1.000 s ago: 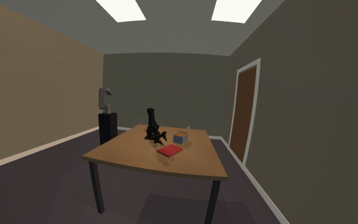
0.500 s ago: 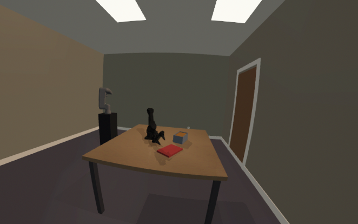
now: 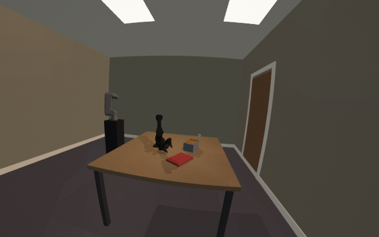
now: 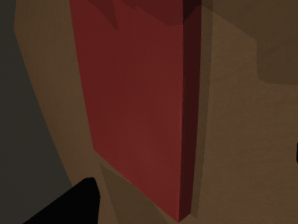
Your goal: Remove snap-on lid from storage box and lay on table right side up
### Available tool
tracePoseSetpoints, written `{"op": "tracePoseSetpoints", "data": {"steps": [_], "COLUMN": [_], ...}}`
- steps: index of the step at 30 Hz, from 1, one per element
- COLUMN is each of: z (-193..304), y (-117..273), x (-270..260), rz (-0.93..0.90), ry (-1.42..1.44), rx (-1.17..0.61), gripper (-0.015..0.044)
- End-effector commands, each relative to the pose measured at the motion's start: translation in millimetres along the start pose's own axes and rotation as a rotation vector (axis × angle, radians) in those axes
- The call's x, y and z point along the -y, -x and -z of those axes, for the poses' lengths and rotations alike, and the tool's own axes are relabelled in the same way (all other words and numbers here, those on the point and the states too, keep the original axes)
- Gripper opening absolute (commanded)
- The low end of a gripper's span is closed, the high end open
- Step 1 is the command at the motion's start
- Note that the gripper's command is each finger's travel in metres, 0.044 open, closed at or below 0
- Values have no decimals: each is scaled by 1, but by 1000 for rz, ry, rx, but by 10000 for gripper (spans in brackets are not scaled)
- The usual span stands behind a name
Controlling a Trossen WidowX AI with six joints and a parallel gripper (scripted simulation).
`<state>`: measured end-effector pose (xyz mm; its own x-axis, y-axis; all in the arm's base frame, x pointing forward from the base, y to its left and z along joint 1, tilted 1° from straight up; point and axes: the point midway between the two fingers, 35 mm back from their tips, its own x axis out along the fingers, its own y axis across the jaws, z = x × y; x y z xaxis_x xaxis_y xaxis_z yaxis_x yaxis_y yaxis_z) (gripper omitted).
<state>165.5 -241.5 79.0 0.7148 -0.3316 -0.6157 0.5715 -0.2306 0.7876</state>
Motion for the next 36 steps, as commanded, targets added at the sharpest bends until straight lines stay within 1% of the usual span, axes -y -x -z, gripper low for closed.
{"op": "tracePoseSetpoints", "data": {"steps": [1,36], "z": [1,-1], "y": [3,62], "x": [4,-35], "rz": [2,3], "ry": [0,1], "rx": [-6,-6], "gripper": [440,440]}}
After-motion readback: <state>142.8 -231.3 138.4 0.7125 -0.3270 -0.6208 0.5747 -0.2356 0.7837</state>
